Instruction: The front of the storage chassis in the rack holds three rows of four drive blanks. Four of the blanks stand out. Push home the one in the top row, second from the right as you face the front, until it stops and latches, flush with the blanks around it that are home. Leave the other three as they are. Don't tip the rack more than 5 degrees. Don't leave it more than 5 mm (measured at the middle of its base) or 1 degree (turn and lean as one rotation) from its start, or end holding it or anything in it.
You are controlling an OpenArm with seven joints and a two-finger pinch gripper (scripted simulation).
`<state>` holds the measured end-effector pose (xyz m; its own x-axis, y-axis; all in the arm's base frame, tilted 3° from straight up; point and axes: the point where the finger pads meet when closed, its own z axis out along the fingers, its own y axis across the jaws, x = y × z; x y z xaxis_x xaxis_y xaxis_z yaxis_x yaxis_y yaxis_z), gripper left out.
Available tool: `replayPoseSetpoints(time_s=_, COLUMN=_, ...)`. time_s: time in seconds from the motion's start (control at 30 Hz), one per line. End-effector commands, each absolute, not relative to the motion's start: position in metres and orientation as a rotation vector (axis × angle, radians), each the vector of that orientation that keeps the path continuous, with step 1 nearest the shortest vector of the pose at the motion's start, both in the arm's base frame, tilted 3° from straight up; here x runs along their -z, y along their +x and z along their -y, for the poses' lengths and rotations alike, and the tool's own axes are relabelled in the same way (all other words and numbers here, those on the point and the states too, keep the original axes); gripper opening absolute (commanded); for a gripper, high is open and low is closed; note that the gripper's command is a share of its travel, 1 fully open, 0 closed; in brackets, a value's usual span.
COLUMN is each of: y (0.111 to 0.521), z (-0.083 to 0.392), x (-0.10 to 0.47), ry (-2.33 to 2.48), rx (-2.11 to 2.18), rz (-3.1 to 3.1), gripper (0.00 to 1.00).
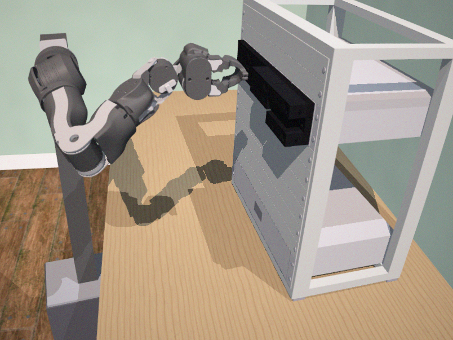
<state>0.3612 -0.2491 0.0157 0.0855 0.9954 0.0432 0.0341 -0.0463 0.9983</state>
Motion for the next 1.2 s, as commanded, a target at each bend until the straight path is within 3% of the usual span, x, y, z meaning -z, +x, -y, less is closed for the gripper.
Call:
replayPoseSetpoints(time_s=0.0, y=0.364, z=0.250, x=-0.017, ry=1.299, rx=-1.159, rz=-1.150, gripper=0.00)
replayPoseSetpoints(time_s=0.4, y=0.386, z=0.251, x=-0.016, ry=1.303, rx=-1.160, rz=-1.155, gripper=0.00)
replayPoseSetpoints(time_s=1.17, y=0.387, z=0.251, x=-0.015, ry=1.304, rx=-1.160, rz=-1.154, gripper=0.00)
